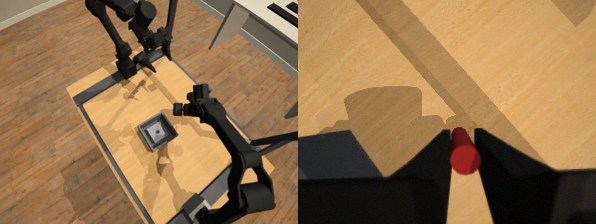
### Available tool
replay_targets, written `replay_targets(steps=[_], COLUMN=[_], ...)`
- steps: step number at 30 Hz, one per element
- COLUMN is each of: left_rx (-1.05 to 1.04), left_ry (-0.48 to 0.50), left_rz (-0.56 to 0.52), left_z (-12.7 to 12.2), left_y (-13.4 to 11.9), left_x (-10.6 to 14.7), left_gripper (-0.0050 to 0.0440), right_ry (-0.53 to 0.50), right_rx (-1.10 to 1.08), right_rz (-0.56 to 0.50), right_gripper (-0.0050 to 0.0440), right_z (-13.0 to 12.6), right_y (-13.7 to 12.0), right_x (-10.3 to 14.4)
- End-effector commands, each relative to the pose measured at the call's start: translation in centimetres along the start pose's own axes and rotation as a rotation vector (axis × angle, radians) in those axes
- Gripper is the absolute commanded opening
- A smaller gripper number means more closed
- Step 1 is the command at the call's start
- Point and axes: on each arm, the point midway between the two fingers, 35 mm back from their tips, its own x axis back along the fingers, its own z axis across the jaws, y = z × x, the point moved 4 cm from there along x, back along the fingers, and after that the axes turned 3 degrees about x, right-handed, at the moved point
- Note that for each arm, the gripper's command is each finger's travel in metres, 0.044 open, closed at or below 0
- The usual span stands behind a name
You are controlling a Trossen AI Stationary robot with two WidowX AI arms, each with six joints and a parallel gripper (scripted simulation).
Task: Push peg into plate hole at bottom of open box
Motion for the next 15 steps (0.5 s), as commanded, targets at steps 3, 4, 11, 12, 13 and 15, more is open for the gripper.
replay_targets(steps=[3, 4, 11, 12, 13, 15], left_rx=[-0.008, -0.016, -0.051, -0.058, -0.063, -0.040], left_ry=[0.037, 0.042, 0.054, 0.055, 0.054, 0.035], left_rz=[-0.131, -0.132, -0.119, -0.110, -0.100, -0.054], left_z=[7.9, 9.3, 14.2, 15.1, 15.9, 16.5], left_y=[0.8, 0.2, -2.7, -3.5, -4.3, -5.6], left_x=[7.1, 7.8, 9.9, 10.2, 10.4, 9.2], left_gripper=[0.0027, 0.0027, 0.0027, 0.0027, 0.0027, 0.0027], right_ry=[-0.186, -0.226, -0.400, -0.439, -0.471, -0.515], right_rx=[-0.175, -0.197, -0.298, -0.319, -0.329, -0.352], right_rz=[0.085, 0.094, 0.089, 0.078, 0.067, 0.044], right_gripper=[0.0440, 0.0440, 0.0440, 0.0440, 0.0440, 0.0440], right_z=[0.3, 0.4, 0.6, 0.7, 0.8, 0.9], right_y=[0.0, -0.1, -0.1, 0.0, 0.1, 0.2], right_x=[-0.2, -0.1, 0.2, 0.3, 0.4, 0.6])
